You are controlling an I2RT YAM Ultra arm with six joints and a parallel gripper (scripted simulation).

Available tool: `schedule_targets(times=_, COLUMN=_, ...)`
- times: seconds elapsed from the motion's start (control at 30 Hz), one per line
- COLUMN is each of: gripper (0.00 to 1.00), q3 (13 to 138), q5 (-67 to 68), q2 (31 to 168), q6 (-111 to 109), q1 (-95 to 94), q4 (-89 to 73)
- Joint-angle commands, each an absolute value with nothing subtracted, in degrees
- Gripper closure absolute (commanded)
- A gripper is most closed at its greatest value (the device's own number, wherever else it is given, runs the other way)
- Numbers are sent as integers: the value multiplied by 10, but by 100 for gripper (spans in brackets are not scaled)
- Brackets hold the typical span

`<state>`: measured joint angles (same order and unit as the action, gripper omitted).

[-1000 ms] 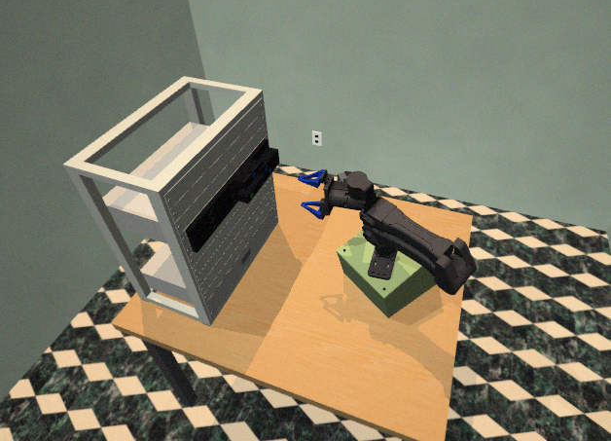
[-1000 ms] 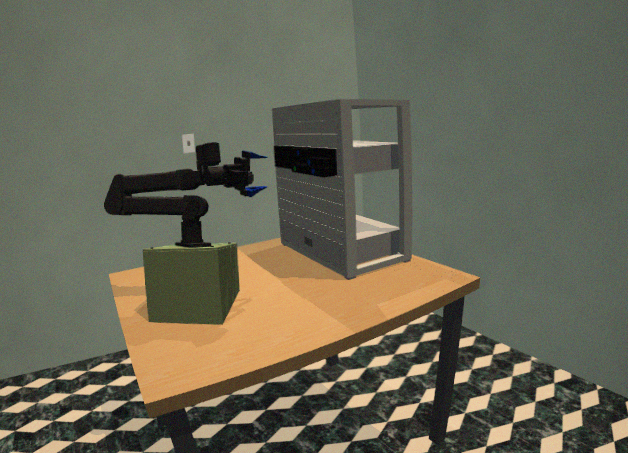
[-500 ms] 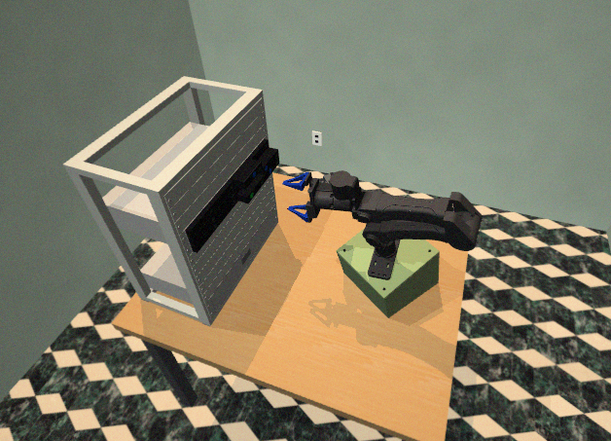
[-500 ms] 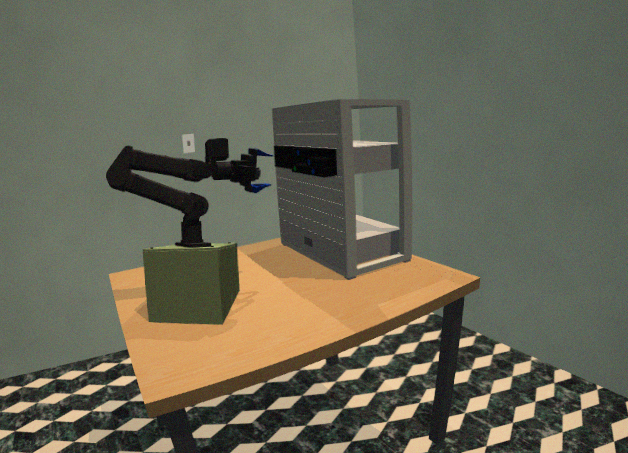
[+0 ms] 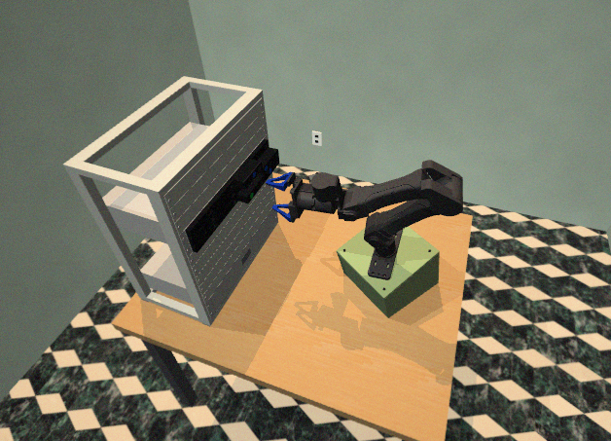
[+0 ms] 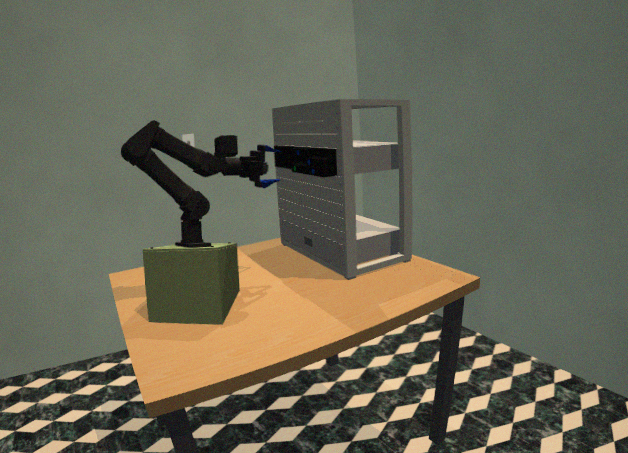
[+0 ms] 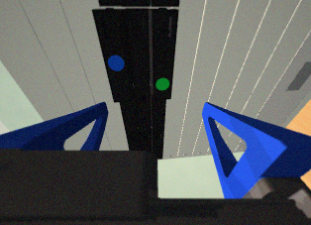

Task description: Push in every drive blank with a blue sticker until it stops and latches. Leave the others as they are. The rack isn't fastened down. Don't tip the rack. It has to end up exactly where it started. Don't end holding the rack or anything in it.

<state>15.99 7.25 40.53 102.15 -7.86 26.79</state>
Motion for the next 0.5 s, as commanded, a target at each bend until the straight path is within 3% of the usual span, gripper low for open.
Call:
schedule_targets(times=0.0, gripper=0, q3=192, q5=113, q2=435, q6=1008, q1=-92, q4=325)
schedule_targets(times=0.47, gripper=0, q3=201, q5=124, q2=466, q6=1003, q1=-96, q4=351)
